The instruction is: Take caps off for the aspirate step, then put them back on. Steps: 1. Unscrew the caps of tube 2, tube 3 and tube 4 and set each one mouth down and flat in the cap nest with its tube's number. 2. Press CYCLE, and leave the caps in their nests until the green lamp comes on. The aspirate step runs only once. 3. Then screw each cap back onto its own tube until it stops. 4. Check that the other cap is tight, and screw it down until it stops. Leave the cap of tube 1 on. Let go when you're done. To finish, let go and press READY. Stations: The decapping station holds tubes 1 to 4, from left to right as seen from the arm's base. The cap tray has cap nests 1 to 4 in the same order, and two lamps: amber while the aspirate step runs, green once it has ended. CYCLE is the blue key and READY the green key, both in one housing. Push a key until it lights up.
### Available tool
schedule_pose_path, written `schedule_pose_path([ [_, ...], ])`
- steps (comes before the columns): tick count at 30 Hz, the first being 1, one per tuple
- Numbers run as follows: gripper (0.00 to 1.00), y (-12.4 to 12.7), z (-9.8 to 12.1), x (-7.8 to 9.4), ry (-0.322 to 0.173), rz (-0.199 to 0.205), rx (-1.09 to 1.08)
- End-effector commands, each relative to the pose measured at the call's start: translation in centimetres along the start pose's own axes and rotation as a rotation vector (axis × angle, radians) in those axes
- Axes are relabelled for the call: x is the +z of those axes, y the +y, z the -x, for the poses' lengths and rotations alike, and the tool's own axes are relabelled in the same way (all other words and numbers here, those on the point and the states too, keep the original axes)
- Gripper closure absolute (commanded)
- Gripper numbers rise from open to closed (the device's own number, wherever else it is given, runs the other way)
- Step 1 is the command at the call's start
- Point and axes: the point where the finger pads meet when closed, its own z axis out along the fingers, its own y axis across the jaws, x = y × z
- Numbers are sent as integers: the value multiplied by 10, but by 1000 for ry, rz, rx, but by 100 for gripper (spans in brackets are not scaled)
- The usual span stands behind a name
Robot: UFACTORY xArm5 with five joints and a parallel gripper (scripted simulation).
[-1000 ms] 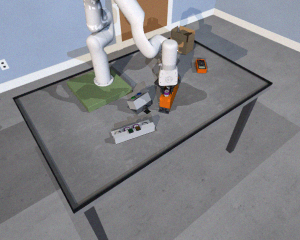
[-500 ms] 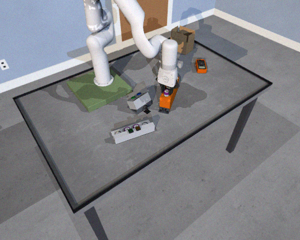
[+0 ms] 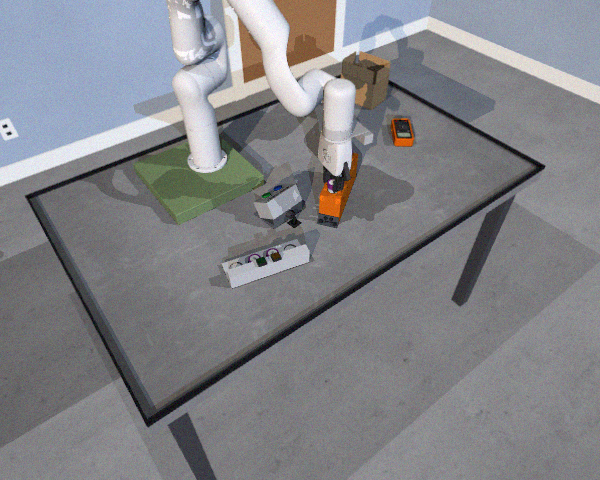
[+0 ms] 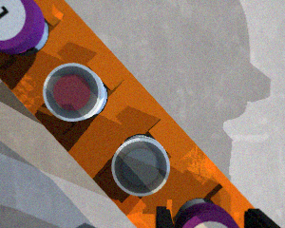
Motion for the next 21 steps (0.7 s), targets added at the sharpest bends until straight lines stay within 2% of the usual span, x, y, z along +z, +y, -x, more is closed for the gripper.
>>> schedule_pose_path([
  [1, 54, 1, -1, -1, 3, 2, 31],
  [2, 100, 1, -1, -1, 3, 2, 31],
  [16, 100, 1, -1, -1, 3, 2, 31],
  [21, 100, 1, -1, -1, 3, 3, -219],
])
